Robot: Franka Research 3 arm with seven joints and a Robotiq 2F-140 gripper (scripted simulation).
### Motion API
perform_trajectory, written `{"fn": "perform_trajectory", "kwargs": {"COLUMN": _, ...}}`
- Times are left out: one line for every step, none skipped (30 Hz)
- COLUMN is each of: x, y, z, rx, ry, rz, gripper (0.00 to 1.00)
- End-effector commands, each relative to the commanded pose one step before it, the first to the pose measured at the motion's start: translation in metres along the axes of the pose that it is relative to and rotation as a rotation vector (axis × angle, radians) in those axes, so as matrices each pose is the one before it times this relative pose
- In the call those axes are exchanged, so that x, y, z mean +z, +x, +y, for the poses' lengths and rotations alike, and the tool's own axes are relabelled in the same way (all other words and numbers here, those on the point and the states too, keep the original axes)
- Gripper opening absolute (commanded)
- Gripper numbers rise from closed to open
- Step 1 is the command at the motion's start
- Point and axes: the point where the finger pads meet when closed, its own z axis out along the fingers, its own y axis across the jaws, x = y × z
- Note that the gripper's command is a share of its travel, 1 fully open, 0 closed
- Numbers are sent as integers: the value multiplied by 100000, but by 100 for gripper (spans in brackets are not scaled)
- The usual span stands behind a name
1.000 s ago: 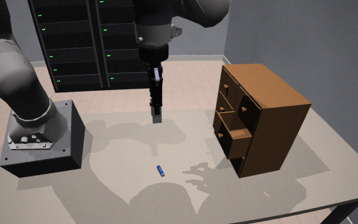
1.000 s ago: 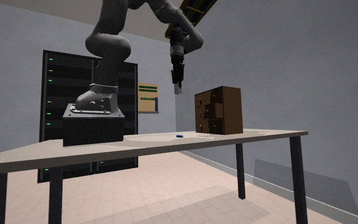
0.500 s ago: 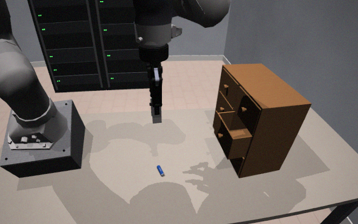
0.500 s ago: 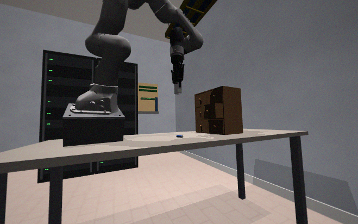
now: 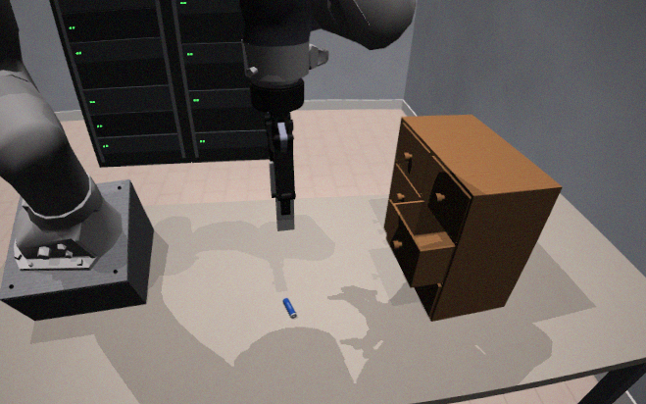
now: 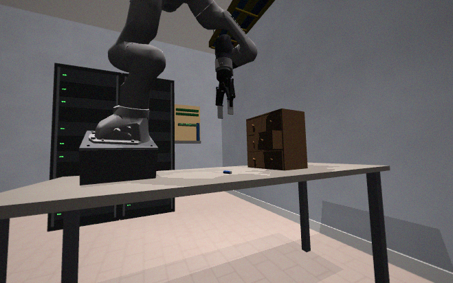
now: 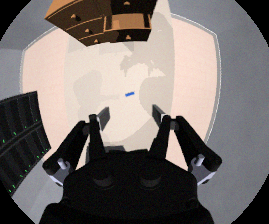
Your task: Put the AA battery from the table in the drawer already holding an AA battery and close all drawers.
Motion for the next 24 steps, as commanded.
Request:
{"fn": "perform_trajectory", "kwargs": {"x": -7, "y": 4, "z": 2, "rx": 1, "ry": -7, "rz": 13, "gripper": 100}}
{"fn": "perform_trajectory", "kwargs": {"x": 0, "y": 0, "z": 0, "rx": 0, "ry": 0, "rz": 0, "gripper": 100}}
{"fn": "perform_trajectory", "kwargs": {"x": 0, "y": 0, "z": 0, "rx": 0, "ry": 0, "rz": 0, "gripper": 100}}
{"fn": "perform_trajectory", "kwargs": {"x": 0, "y": 0, "z": 0, "rx": 0, "ry": 0, "rz": 0, "gripper": 100}}
{"fn": "perform_trajectory", "kwargs": {"x": 0, "y": 0, "z": 0, "rx": 0, "ry": 0, "rz": 0, "gripper": 100}}
{"fn": "perform_trajectory", "kwargs": {"x": 0, "y": 0, "z": 0, "rx": 0, "ry": 0, "rz": 0, "gripper": 100}}
{"fn": "perform_trajectory", "kwargs": {"x": 0, "y": 0, "z": 0, "rx": 0, "ry": 0, "rz": 0, "gripper": 100}}
{"fn": "perform_trajectory", "kwargs": {"x": 0, "y": 0, "z": 0, "rx": 0, "ry": 0, "rz": 0, "gripper": 100}}
{"fn": "perform_trajectory", "kwargs": {"x": 0, "y": 0, "z": 0, "rx": 0, "ry": 0, "rz": 0, "gripper": 100}}
{"fn": "perform_trajectory", "kwargs": {"x": 0, "y": 0, "z": 0, "rx": 0, "ry": 0, "rz": 0, "gripper": 100}}
{"fn": "perform_trajectory", "kwargs": {"x": 0, "y": 0, "z": 0, "rx": 0, "ry": 0, "rz": 0, "gripper": 100}}
{"fn": "perform_trajectory", "kwargs": {"x": 0, "y": 0, "z": 0, "rx": 0, "ry": 0, "rz": 0, "gripper": 100}}
{"fn": "perform_trajectory", "kwargs": {"x": 1, "y": 9, "z": 5, "rx": -15, "ry": -11, "rz": 29, "gripper": 100}}
{"fn": "perform_trajectory", "kwargs": {"x": 0, "y": 0, "z": 0, "rx": 0, "ry": 0, "rz": 0, "gripper": 100}}
{"fn": "perform_trajectory", "kwargs": {"x": 0, "y": 0, "z": 0, "rx": 0, "ry": 0, "rz": 0, "gripper": 100}}
{"fn": "perform_trajectory", "kwargs": {"x": 4, "y": 64, "z": 34, "rx": -105, "ry": -76, "rz": 195, "gripper": 100}}
{"fn": "perform_trajectory", "kwargs": {"x": 10, "y": 166, "z": 90, "rx": -274, "ry": -197, "rz": 510, "gripper": 100}}
{"fn": "perform_trajectory", "kwargs": {"x": 17, "y": 312, "z": 168, "rx": -516, "ry": -368, "rz": 954, "gripper": 100}}
{"fn": "perform_trajectory", "kwargs": {"x": 26, "y": 494, "z": 266, "rx": -823, "ry": -580, "rz": 1508, "gripper": 100}}
{"fn": "perform_trajectory", "kwargs": {"x": 35, "y": 708, "z": 379, "rx": -1191, "ry": -821, "rz": 2154, "gripper": 100}}
{"fn": "perform_trajectory", "kwargs": {"x": 43, "y": 948, "z": 503, "rx": -1615, "ry": -1080, "rz": 2872, "gripper": 100}}
{"fn": "perform_trajectory", "kwargs": {"x": 49, "y": 1211, "z": 635, "rx": -2095, "ry": -1347, "rz": 3646, "gripper": 100}}
{"fn": "perform_trajectory", "kwargs": {"x": 53, "y": 1490, "z": 773, "rx": -2631, "ry": -1611, "rz": 4457, "gripper": 100}}
{"fn": "perform_trajectory", "kwargs": {"x": 56, "y": 1782, "z": 913, "rx": -3222, "ry": -1858, "rz": 5287, "gripper": 100}}
